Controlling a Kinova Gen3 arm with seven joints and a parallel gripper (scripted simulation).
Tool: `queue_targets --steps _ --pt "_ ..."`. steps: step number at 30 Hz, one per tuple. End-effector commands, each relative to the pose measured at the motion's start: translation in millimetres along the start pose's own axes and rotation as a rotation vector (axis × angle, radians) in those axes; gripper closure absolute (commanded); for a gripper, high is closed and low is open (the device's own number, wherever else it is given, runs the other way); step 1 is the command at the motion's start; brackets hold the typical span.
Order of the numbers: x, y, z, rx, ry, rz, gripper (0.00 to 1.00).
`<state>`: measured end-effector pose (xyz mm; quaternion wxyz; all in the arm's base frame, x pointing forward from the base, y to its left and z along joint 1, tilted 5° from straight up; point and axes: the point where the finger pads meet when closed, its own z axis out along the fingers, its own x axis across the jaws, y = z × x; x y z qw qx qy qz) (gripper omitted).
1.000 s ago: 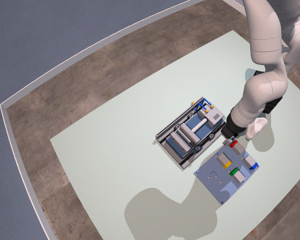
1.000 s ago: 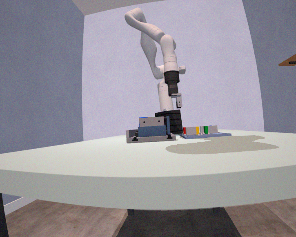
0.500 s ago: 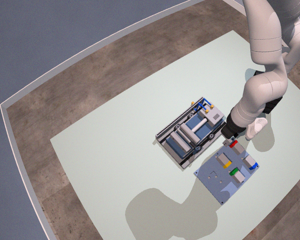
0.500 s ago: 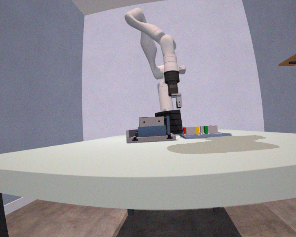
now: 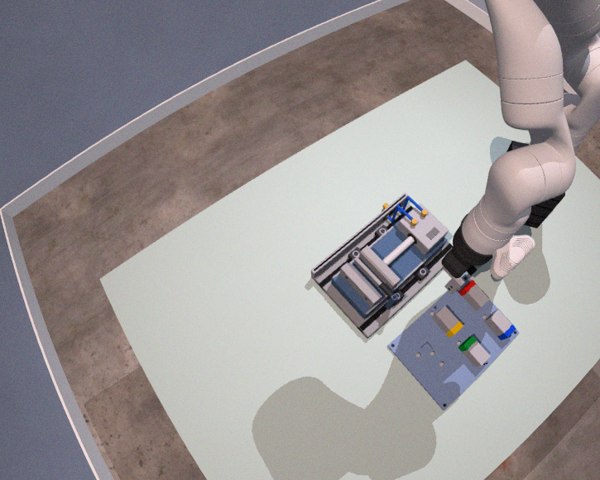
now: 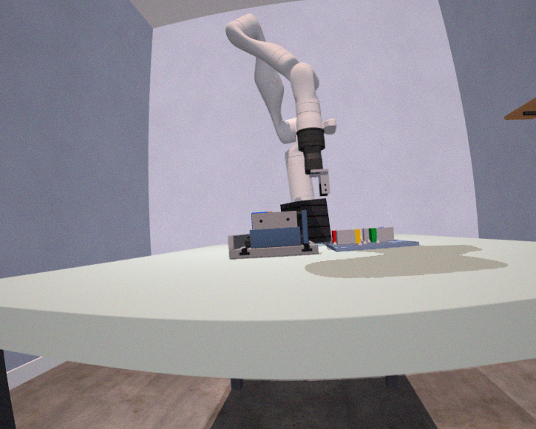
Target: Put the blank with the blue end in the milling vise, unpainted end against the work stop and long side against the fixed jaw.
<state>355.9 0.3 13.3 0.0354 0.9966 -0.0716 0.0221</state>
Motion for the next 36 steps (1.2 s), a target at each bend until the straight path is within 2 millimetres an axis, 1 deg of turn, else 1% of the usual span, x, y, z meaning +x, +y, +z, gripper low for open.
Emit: queue_targets --steps 1,4,19,21,22,36 --pt "0 0 0 0.000 0.001 0.000 0.00" --pt "0 0 0 0.000 0.001 0.000 0.00" --pt "-1 -26 -43 -0.001 0.003 0.003 0.00" --pt "-1 -26 -43 -0.001 0.003 0.003 0.00" --pt "-4 -28 -43 0.002 -0.006 0.002 0.00" --pt "-5 -51 -83 -0.001 0.003 0.003 0.00"
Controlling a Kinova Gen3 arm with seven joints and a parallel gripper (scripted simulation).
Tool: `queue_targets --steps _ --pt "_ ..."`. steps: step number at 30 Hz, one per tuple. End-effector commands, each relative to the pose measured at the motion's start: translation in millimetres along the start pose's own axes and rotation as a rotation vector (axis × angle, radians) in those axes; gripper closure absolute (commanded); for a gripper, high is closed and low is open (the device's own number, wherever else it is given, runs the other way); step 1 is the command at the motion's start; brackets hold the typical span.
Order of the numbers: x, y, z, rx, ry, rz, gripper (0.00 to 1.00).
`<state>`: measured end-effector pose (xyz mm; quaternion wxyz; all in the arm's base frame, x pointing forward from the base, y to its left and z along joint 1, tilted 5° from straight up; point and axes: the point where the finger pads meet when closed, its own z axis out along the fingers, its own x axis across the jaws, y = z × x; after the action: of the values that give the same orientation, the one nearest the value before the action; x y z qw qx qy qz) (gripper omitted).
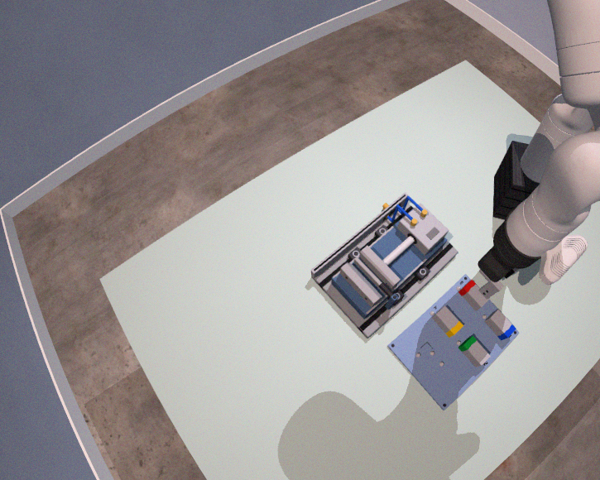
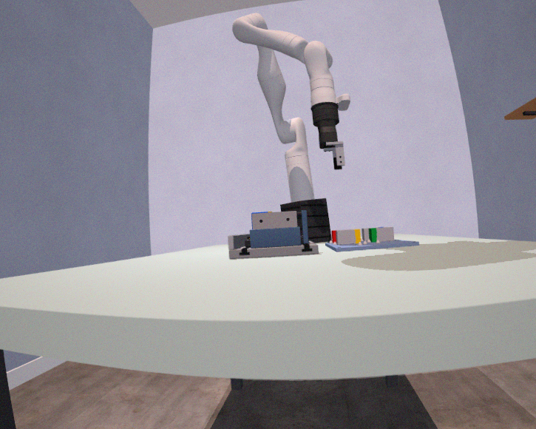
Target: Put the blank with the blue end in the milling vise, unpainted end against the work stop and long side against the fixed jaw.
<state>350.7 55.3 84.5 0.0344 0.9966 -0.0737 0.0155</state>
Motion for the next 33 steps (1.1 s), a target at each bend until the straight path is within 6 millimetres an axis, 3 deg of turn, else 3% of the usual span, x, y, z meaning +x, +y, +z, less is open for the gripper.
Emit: queue_targets --steps 1,17,20,33 --pt "4 -3 -8 -0.002 0.016 -0.001 0.00" --pt "2 -31 -56 -0.002 0.016 -0.001 0.00" --pt "-1 -32 -56 0.000 0.007 -0.001 0.00" --pt "3 -55 -99 -0.001 0.015 -0.001 0.00"
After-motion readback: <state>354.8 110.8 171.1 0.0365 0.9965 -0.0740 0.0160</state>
